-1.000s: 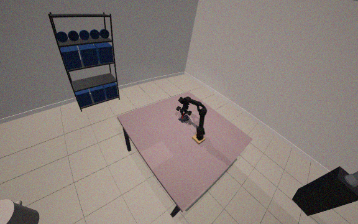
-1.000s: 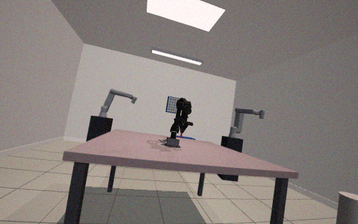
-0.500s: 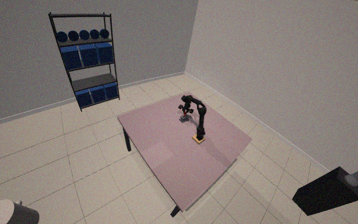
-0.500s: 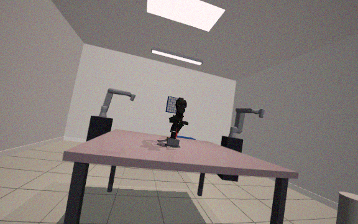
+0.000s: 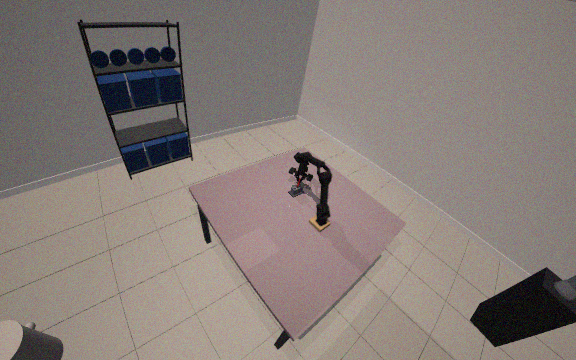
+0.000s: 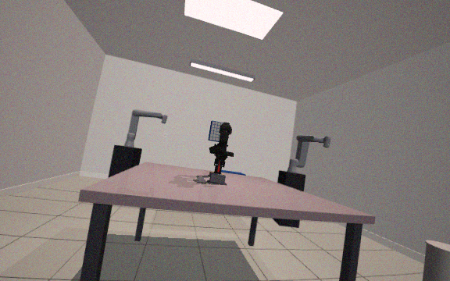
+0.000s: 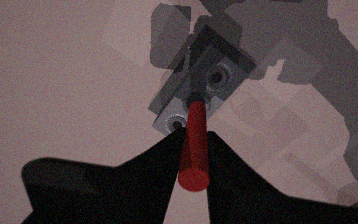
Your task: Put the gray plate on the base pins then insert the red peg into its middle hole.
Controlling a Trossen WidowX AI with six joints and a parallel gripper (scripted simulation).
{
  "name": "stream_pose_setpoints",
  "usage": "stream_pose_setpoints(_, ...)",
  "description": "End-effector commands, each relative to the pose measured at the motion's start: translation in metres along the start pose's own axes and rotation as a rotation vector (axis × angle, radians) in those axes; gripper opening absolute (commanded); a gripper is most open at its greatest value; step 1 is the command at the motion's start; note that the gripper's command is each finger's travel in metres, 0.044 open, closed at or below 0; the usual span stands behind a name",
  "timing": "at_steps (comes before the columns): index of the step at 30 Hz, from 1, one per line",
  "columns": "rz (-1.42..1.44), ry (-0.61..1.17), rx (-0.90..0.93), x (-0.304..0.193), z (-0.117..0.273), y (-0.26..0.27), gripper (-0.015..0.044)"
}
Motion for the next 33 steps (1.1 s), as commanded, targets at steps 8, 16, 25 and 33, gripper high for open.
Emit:
stream_pose_setpoints(8, 0.004, 0.005, 0.001, 0.000, 0.000, 0.000, 0.0000)
stream_pose_setpoints(16, 0.002, 0.003, 0.000, 0.001, 0.000, 0.000, 0.0000)
stream_pose_setpoints(25, 0.001, 0.001, 0.000, 0.000, -0.003, 0.000, 0.0000)
stream_pose_setpoints(33, 0.003, 0.004, 0.000, 0.000, -0.015, 0.000, 0.0000)
Point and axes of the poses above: the point midway between the two fingers, 35 mm back from their tips, its own z axis back along the fingers, its own y axis across the jaws, x = y × z, the point moved 8 cm from there along z, back along the fingers, and after that the axes turned 1 degree about -z, right-handed, at the moved point
